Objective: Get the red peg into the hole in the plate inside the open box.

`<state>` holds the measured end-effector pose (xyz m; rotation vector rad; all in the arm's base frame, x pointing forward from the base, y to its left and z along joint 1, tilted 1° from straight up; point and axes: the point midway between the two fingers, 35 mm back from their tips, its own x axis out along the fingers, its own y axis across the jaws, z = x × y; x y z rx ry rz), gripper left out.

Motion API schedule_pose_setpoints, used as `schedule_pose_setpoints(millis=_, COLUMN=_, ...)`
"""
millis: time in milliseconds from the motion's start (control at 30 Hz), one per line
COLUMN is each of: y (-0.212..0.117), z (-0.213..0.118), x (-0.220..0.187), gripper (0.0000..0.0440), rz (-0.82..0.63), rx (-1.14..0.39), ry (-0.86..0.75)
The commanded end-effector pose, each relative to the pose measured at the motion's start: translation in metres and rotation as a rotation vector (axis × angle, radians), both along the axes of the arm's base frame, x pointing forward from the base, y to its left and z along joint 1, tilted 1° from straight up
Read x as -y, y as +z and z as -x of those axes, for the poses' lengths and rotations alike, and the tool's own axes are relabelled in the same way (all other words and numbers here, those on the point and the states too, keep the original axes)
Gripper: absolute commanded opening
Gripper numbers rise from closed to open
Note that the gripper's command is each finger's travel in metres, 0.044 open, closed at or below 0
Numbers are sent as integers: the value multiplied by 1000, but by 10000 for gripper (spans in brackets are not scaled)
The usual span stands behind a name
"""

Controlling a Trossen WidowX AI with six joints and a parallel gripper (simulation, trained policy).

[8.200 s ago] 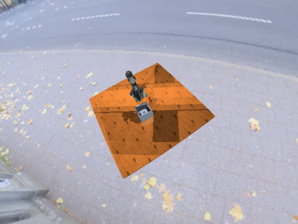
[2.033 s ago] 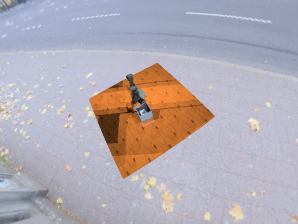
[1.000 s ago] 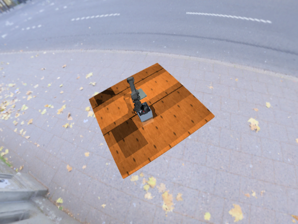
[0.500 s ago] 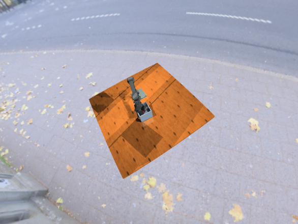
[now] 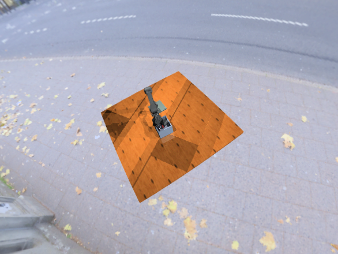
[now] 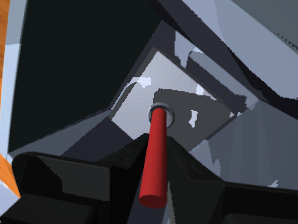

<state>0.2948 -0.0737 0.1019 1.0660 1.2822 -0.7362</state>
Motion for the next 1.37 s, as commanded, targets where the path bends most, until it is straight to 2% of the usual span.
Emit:
schedule_pose_setpoints(millis=0, y=-61, z=8, x=1, gripper=80, rz=-59, rx=-106, ry=82)
schedule_pose_setpoints(millis=33, y=-64, z=10, x=2, gripper=85, rz=-60, rx=-112, ry=83)
schedule_pose_setpoints(millis=167, y=-71, z=12, x=1, gripper=160, rz=-67, rx=-128, ry=83)
schedule_pose_setpoints(millis=1333, y=-71, z=12, x=2, gripper=179, rz=-68, rx=-129, ry=83)
